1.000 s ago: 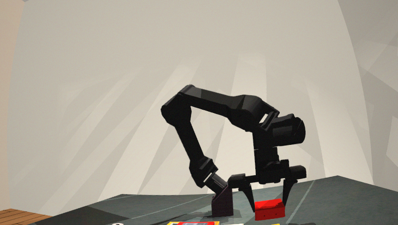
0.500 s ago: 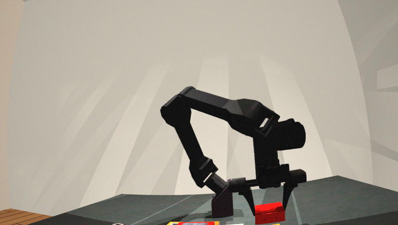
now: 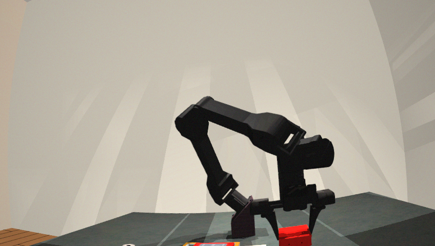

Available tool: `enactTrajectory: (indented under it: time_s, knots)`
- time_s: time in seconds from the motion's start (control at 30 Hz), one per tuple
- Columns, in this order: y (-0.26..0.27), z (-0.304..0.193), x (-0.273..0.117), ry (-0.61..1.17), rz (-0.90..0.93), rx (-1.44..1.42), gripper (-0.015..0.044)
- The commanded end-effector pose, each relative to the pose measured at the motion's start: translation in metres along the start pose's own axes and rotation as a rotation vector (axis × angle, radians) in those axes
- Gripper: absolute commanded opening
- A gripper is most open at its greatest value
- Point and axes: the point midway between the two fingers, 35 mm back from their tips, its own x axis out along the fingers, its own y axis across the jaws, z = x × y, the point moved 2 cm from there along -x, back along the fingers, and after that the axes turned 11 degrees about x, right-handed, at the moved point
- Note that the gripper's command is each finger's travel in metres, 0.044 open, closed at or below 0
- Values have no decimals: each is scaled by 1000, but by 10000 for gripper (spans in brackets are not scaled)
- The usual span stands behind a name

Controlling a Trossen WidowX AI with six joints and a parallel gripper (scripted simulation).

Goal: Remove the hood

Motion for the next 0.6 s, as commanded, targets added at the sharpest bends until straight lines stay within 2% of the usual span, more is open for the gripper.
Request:
enactTrajectory:
  time_s: [0.0,0.57]
  knots:
    - [-1,-1,4,-4,-6,-8,0]
    - [-2,-2,15,-4,-7,-8,0]
